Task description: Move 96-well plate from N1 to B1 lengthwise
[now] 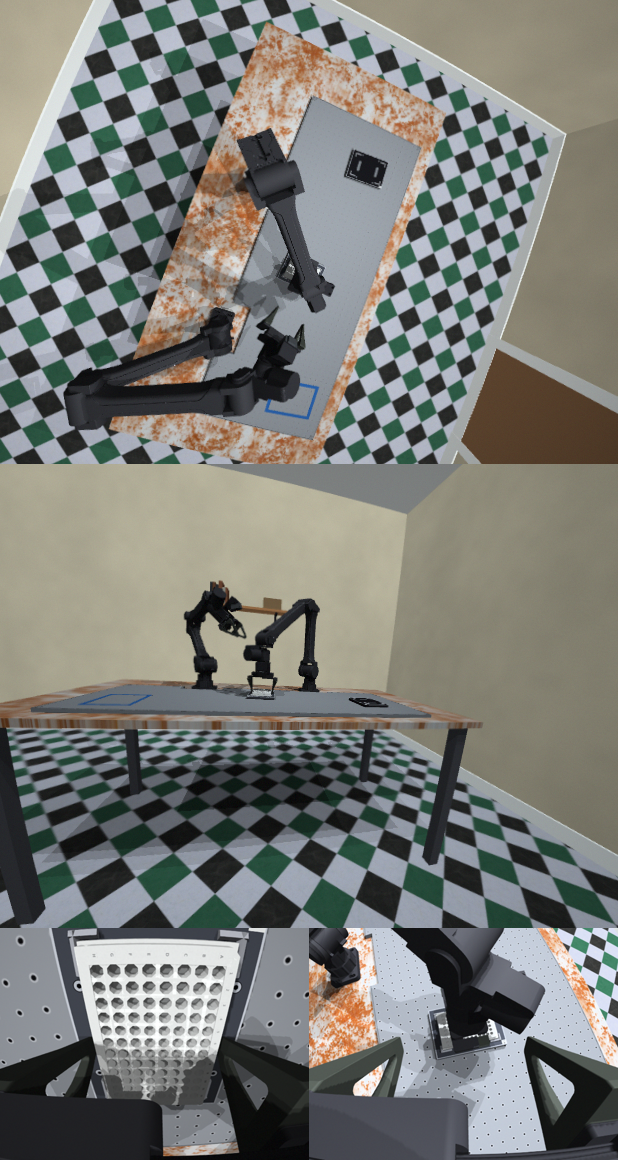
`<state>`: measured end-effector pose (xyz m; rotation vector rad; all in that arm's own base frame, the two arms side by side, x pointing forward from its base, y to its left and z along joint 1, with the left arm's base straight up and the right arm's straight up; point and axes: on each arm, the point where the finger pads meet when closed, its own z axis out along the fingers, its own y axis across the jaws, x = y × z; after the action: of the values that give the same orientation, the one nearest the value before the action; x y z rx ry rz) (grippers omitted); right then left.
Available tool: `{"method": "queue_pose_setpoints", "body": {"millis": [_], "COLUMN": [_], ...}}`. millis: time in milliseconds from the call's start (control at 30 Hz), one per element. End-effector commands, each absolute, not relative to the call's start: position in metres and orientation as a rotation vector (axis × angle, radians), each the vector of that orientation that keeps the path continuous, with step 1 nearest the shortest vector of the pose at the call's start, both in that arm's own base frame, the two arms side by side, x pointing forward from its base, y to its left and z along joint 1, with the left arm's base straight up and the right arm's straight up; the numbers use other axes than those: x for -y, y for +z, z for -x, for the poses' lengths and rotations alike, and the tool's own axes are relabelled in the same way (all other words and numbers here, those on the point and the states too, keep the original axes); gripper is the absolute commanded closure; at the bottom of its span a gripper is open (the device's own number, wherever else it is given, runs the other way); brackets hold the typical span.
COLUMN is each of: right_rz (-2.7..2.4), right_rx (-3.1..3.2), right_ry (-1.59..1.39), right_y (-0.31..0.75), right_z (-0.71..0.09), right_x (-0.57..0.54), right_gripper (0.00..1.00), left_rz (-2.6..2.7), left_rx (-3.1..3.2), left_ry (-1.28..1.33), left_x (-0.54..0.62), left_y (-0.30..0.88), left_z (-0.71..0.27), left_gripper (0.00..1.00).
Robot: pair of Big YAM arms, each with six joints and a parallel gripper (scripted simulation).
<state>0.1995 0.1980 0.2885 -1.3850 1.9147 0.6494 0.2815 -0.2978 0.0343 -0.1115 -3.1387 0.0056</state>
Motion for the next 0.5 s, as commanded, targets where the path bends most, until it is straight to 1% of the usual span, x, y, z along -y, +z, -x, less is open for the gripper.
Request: {"method": "queue_pose_setpoints", "body": {"millis": [0, 467], "right_rz": [1.386, 1.386], "right_rx": [-1.887, -1.887], "right_ry": [0.638, 0.638], "right_y": [0.302, 0.302], "right_z": [-0.204, -0.204], "right_x": [-0.2, -0.2], "right_gripper": [0.0, 0.0], "left_rz": [0.113, 0.127], "left_rx": [3.183, 3.215], "left_ry": [0.072, 0.119], "left_x": [0.304, 0.309], "left_y": [0.06, 0.089], "left_z": [-0.298, -0.306], "left_gripper": [0.0, 0.0]}}
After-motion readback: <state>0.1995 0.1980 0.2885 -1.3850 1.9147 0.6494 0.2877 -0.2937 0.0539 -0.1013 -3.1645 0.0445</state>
